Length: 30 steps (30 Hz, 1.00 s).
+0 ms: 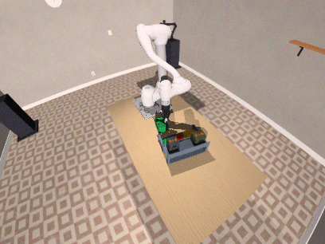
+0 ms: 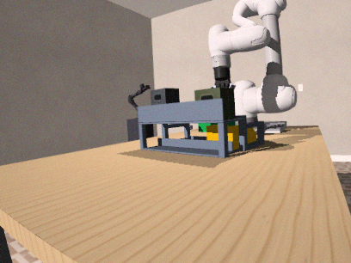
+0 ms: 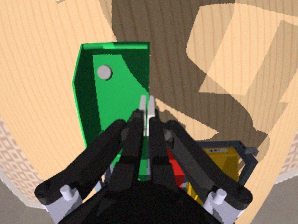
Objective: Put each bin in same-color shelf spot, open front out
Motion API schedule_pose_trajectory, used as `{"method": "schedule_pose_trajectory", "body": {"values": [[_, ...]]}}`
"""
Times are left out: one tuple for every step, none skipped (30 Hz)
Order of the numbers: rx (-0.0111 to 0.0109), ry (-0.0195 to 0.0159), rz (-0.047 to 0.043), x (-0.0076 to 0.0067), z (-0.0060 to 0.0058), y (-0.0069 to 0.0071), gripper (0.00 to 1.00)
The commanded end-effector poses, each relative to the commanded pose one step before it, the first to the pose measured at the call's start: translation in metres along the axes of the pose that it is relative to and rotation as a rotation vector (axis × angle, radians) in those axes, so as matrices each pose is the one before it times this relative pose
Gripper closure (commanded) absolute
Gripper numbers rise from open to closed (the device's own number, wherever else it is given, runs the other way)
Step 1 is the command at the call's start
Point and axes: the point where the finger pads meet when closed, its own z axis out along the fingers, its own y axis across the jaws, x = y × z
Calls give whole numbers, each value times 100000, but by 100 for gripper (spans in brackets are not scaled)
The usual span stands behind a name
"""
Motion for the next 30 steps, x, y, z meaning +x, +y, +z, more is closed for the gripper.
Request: {"method": "schedule_pose_trajectory", "body": {"values": [[-561, -1040, 94, -559, -88, 102, 90], [-10, -14, -3, -6, 2, 2, 90], [-9, -13, -2, -5, 2, 2, 90], [-8, -12, -2, -5, 2, 2, 90], [-7, -11, -2, -4, 2, 2, 90], [-6, -10, -2, -4, 2, 2, 90], [-6, -9, -2, -3, 1, 1, 90], [-5, -8, -1, -3, 1, 1, 90], [-5, -7, -1, -2, 1, 1, 90], [-4, -6, -1, -2, 1, 1, 90], [0, 0, 0, 0, 0, 0, 90], [0, 0, 0, 0, 0, 0, 90], [0, 0, 0, 0, 0, 0, 90], [0, 0, 0, 0, 0, 0, 90], [0, 0, 0, 0, 0, 0, 90], [0, 0, 0, 0, 0, 0, 90], [0, 0, 0, 0, 0, 0, 90], [0, 0, 0, 0, 0, 0, 90], [0, 0, 0, 0, 0, 0, 90], [0, 0, 0, 0, 0, 0, 90], [0, 0, 0, 0, 0, 0, 90], [-2, -3, -1, -2, 1, 0, 90], [0, 0, 0, -9, 0, 0, 90], [0, 0, 0, -23, 0, 0, 90], [0, 0, 0, -42, 1, -1, 90], [0, 0, 0, -64, 1, -1, 90], [0, 0, 0, -88, 2, -1, 90], [1, 0, 0, -113, 3, -2, 90], [1, 0, 0, -138, 3, -2, 90], [1, 0, 0, -163, 3, -2, 90]]}}
